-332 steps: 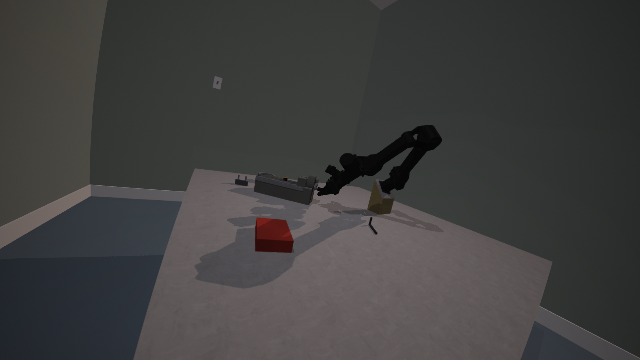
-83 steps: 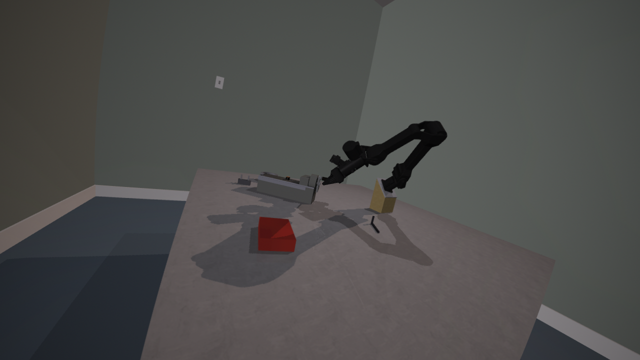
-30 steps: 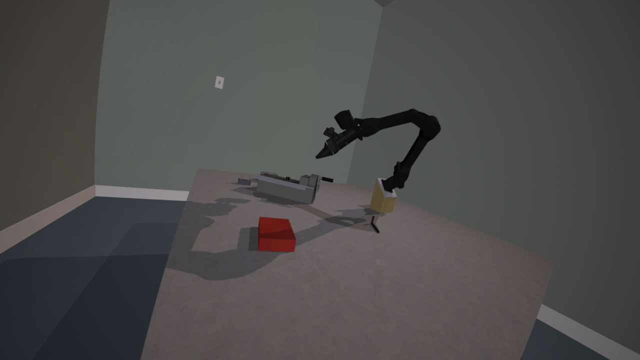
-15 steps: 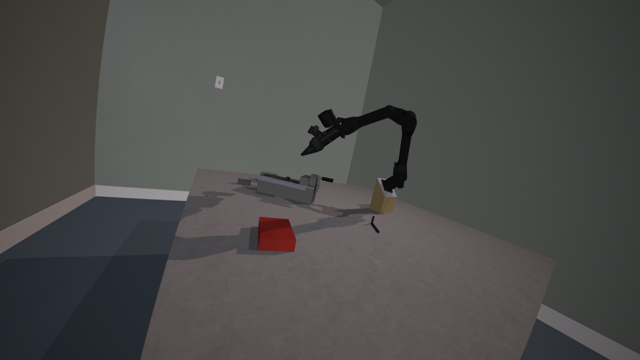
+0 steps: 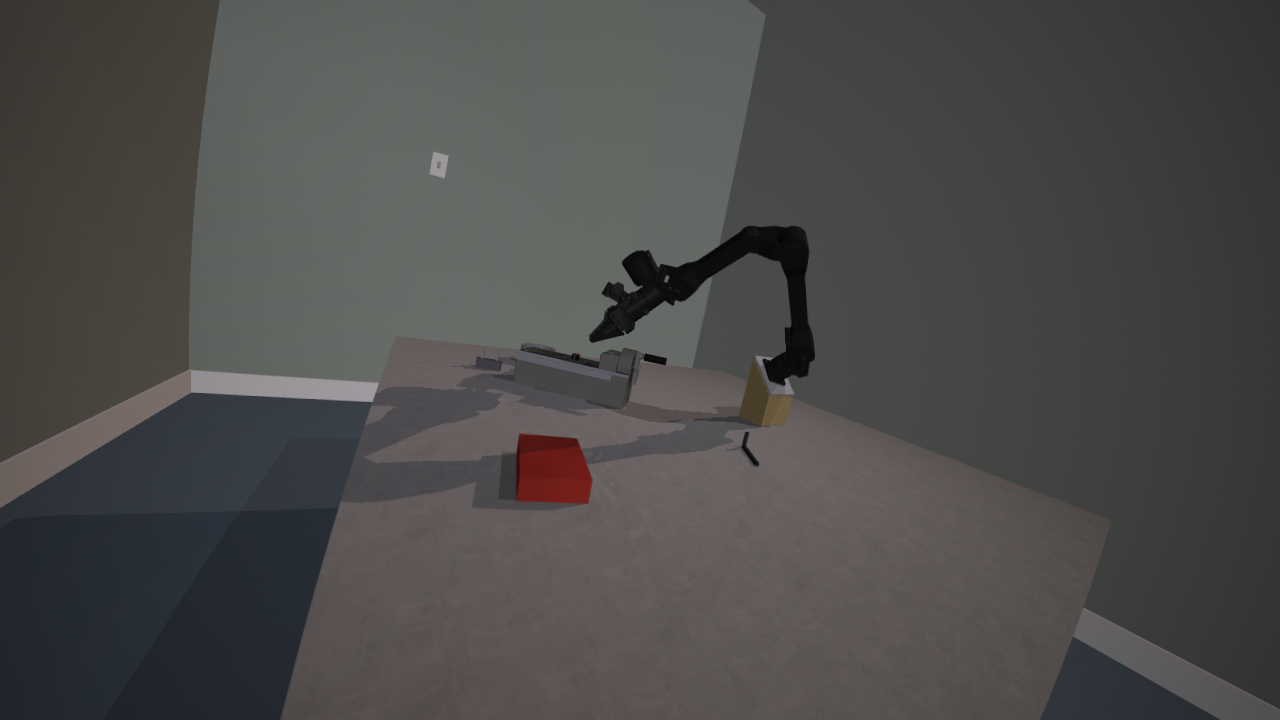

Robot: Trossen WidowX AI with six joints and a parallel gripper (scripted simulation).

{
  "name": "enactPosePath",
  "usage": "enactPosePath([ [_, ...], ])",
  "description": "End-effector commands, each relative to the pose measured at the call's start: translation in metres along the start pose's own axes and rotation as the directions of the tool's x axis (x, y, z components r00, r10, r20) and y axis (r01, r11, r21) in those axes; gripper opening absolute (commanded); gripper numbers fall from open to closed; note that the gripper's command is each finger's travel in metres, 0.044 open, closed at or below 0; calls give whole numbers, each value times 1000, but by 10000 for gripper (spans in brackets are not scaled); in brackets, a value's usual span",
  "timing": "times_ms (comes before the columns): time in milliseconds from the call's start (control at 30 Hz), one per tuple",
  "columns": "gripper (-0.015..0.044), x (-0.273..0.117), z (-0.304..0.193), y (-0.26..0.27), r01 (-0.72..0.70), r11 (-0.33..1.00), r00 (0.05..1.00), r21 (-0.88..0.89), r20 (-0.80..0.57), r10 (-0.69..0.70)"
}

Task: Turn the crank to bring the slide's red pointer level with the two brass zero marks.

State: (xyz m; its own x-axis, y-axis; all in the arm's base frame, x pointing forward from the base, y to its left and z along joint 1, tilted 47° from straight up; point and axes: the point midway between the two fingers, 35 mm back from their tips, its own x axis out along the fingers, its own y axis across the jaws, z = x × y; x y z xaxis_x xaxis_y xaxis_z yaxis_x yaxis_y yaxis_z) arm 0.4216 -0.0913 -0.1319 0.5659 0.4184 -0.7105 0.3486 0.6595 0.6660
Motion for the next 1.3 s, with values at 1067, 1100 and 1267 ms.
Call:
enactPosePath([
  [1067, 72, 0, 0, -3, 6, 1000, 1000, 8, 14, -6],
  [1100, 46, 0, 0, -3, 6, 1000, 1000, 8, 14, -6],
  [1267, 0, 0, 0, -3, 6, 1000, 1000, 8, 14, -6],
])
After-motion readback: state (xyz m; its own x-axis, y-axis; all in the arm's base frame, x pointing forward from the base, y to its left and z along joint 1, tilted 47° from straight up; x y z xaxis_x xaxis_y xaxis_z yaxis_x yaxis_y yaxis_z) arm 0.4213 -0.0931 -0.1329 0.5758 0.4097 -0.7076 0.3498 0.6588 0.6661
